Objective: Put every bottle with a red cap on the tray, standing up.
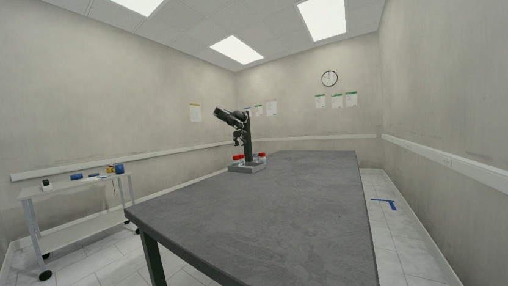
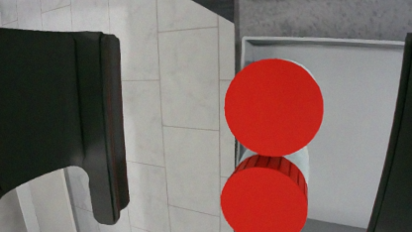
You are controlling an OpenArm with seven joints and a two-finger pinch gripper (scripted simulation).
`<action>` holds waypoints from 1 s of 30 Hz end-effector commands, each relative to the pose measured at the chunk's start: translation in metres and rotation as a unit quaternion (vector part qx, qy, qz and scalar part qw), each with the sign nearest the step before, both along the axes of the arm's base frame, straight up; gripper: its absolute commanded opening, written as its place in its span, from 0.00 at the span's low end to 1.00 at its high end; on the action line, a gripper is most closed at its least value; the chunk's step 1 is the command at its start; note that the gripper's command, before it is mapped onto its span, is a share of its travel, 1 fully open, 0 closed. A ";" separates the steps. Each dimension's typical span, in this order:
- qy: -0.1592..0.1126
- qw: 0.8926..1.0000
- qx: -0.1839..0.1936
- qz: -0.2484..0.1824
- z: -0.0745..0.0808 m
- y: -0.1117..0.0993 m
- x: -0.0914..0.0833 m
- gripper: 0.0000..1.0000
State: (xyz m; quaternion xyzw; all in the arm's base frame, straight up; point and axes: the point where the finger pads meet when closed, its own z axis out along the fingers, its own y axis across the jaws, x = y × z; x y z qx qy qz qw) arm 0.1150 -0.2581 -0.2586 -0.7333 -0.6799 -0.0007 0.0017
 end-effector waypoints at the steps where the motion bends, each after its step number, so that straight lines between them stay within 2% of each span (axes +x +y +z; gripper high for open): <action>1: -0.001 1.000 0.000 0.000 0.000 0.000 0.001 0.42; 24: -0.001 1.000 0.000 0.000 0.000 0.000 0.000 0.42; 30: -0.001 1.000 0.000 0.016 0.001 0.002 0.004 0.42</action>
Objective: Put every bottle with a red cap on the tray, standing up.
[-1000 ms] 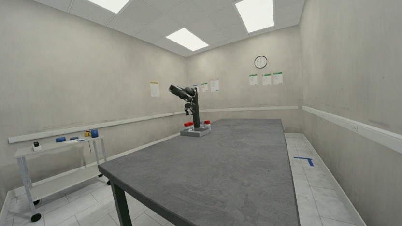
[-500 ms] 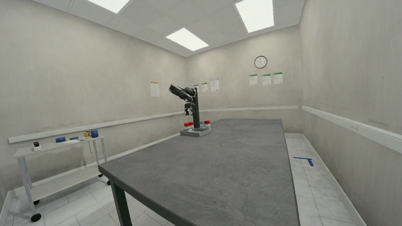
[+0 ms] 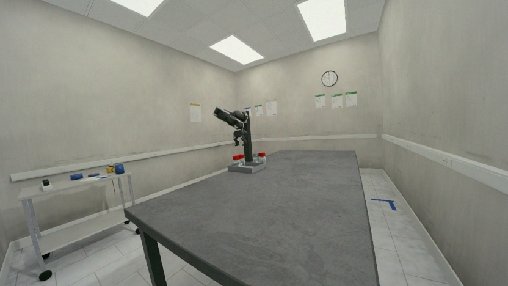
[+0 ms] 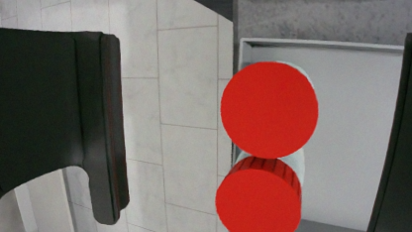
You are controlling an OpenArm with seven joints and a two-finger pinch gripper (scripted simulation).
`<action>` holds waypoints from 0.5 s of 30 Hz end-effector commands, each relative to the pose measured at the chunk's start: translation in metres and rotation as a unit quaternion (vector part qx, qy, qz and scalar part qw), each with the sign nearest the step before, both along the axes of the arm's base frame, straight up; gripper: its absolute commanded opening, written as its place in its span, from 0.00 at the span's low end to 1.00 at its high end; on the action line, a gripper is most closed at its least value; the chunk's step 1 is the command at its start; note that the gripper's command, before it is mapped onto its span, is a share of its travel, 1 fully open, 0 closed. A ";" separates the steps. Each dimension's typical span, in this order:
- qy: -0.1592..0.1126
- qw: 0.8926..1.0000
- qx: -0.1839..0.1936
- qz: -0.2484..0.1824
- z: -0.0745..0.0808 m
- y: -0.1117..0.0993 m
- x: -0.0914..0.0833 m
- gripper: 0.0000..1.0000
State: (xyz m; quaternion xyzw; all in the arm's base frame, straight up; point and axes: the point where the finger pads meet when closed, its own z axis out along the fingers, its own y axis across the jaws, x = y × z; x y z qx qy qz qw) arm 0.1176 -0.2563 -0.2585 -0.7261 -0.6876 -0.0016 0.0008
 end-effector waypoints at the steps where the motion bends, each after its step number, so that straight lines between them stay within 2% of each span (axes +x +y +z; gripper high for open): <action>1: 0.000 1.000 0.000 0.010 0.001 0.001 0.002 0.42; 7: 0.000 0.999 0.000 0.053 0.003 0.006 0.010 0.42; 9: 0.000 0.997 0.000 0.083 0.004 0.010 0.016 0.42; 11: 0.000 0.997 0.000 0.083 0.004 0.010 0.016 0.42; 15: 0.000 0.990 -0.001 0.138 0.007 0.016 0.026 0.42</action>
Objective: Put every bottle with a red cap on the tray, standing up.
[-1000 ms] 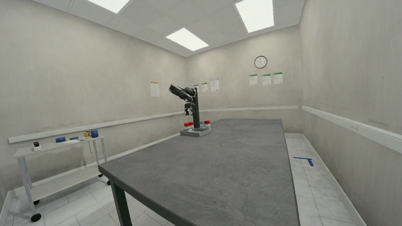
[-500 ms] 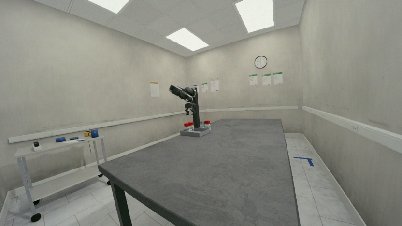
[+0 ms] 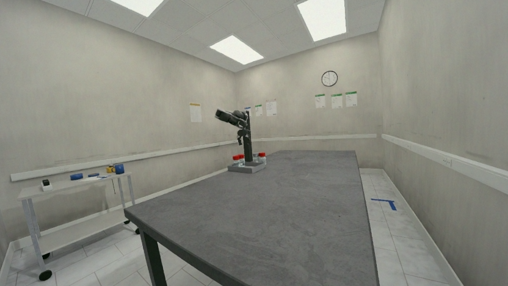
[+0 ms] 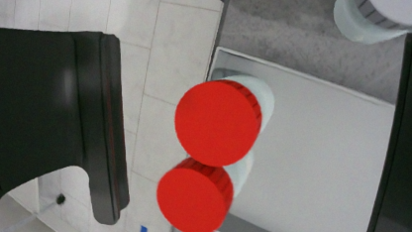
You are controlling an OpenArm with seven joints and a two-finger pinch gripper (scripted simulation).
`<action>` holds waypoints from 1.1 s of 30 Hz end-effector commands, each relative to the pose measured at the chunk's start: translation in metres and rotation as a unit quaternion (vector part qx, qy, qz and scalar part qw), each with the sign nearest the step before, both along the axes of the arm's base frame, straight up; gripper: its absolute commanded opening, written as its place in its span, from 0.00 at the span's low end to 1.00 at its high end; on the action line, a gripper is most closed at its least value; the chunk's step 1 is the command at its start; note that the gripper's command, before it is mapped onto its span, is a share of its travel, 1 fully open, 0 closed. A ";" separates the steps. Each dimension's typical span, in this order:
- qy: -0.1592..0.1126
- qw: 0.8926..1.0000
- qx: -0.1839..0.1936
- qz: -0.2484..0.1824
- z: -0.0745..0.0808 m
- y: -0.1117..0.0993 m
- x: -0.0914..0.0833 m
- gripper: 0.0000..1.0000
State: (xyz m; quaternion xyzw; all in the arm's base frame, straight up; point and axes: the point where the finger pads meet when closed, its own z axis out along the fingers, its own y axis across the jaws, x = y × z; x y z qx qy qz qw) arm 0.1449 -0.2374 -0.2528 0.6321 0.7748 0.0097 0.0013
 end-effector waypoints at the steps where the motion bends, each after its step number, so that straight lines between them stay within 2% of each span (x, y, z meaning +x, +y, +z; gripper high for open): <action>1: 0.007 1.000 -0.006 0.022 0.001 -0.001 0.001 0.42; 10: 0.006 0.993 -0.007 0.121 0.006 0.011 0.020 0.42; 11: 0.005 0.990 -0.007 0.143 0.007 0.014 0.024 0.42; 13: 0.005 0.990 -0.007 0.143 0.007 0.014 0.024 0.42; 14: 0.005 0.987 -0.007 0.163 0.008 0.016 0.028 0.42; 18: 0.005 0.980 -0.007 0.197 0.009 0.020 0.034 0.42; 25: 0.004 0.973 -0.007 0.230 0.010 0.025 0.041 0.42; 33: 0.003 0.971 -0.006 0.237 0.010 0.027 0.042 0.42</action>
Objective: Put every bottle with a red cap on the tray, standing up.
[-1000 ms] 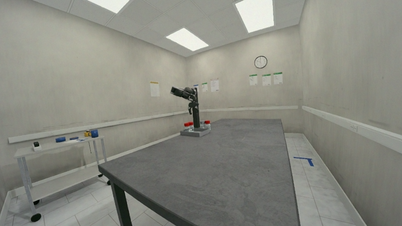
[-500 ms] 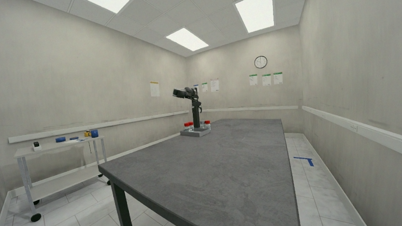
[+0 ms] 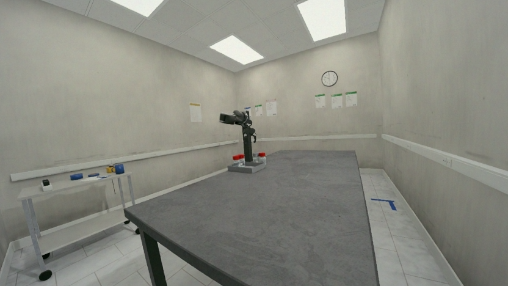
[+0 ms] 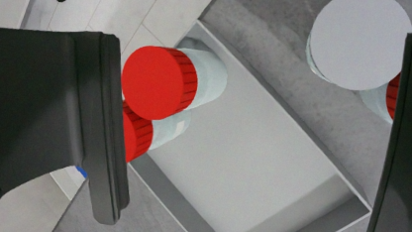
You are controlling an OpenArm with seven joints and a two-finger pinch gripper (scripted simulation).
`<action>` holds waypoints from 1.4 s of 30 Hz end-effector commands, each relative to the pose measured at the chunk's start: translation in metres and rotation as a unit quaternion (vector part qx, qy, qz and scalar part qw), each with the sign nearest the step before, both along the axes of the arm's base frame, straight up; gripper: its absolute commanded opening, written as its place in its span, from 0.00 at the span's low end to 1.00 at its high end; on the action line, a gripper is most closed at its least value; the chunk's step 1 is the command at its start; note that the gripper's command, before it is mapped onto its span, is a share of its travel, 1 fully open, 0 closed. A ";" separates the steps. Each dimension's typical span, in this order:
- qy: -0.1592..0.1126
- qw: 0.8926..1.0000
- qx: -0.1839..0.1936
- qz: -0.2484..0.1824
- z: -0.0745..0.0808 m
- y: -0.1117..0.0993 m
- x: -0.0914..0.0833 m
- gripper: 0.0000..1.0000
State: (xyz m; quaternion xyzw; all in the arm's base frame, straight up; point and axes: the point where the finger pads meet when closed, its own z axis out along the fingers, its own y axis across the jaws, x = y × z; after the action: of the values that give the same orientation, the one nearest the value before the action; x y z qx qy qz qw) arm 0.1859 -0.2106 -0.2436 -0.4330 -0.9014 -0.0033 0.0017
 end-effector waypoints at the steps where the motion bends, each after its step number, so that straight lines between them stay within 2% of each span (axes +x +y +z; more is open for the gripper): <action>1: -0.002 1.000 -0.001 0.006 0.001 0.000 0.002 0.42; 8: -0.002 0.999 -0.001 0.051 0.001 0.007 0.009 0.42; 11: -0.002 0.997 -0.001 0.082 0.001 0.012 0.014 0.42; 12: -0.002 0.994 -0.001 0.106 0.001 0.016 0.018 0.42; 14: -0.002 0.994 -0.001 0.106 0.001 0.016 0.018 0.42; 15: -0.003 0.991 -0.001 0.131 0.001 0.020 0.022 0.42; 24: -0.003 0.970 -0.002 0.245 0.002 0.037 0.041 0.42; 28: -0.003 0.956 -0.002 0.294 0.002 0.045 0.050 0.42; 29: -0.003 0.948 -0.003 0.318 0.002 0.049 0.054 0.42; 31: -0.003 0.948 -0.003 0.318 0.002 0.049 0.054 0.42; 32: -0.004 0.940 -0.003 0.341 0.002 0.052 0.058 0.42; 35: -0.004 0.929 -0.003 0.370 0.002 0.057 0.063 0.42; 42: -0.004 0.912 -0.003 0.411 0.002 0.064 0.070 0.42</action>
State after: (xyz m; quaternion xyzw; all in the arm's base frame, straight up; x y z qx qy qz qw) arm 0.2551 -0.1452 -0.2423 -0.0313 -0.9995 -0.0056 -0.0006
